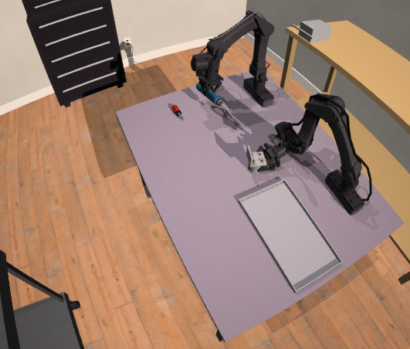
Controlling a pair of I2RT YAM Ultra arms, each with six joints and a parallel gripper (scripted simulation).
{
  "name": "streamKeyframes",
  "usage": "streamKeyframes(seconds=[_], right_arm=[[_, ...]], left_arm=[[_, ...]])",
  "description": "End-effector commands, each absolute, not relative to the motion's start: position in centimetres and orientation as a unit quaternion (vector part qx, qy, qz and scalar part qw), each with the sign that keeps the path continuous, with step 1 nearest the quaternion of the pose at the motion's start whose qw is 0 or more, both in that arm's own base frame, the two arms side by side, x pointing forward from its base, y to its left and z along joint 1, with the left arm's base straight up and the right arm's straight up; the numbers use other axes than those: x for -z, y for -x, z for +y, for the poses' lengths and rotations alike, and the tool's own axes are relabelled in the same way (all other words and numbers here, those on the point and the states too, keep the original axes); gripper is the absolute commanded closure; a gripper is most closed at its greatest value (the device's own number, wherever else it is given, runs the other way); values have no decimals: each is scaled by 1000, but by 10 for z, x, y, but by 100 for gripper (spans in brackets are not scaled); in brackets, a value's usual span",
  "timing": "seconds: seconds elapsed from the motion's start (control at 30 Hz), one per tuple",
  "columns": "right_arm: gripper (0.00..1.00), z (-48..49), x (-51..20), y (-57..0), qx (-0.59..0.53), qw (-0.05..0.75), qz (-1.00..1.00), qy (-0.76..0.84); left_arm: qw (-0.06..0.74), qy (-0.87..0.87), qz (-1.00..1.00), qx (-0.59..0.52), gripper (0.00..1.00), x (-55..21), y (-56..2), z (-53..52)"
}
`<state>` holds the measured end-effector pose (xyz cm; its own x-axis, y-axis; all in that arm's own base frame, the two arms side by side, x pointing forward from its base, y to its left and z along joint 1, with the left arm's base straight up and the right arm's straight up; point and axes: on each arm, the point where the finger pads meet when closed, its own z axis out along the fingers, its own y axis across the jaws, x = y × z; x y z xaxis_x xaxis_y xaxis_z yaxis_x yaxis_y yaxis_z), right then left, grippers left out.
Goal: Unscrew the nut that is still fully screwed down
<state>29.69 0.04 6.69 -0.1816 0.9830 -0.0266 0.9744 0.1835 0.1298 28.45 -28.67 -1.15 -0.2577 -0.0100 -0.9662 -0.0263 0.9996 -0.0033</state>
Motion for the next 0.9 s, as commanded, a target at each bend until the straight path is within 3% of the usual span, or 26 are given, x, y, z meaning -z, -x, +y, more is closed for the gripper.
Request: streamKeyframes(seconds=[0.0, 0.87], right_arm=[[58, 8, -86, -321, -83, 106, 788, -601], [58, 47, -88, -343, -123, 166, 851, -483]], left_arm=[[611, 12, 792, -8, 41, 9, -285, -287], [611, 12, 792, -8, 41, 9, -285, -287]])
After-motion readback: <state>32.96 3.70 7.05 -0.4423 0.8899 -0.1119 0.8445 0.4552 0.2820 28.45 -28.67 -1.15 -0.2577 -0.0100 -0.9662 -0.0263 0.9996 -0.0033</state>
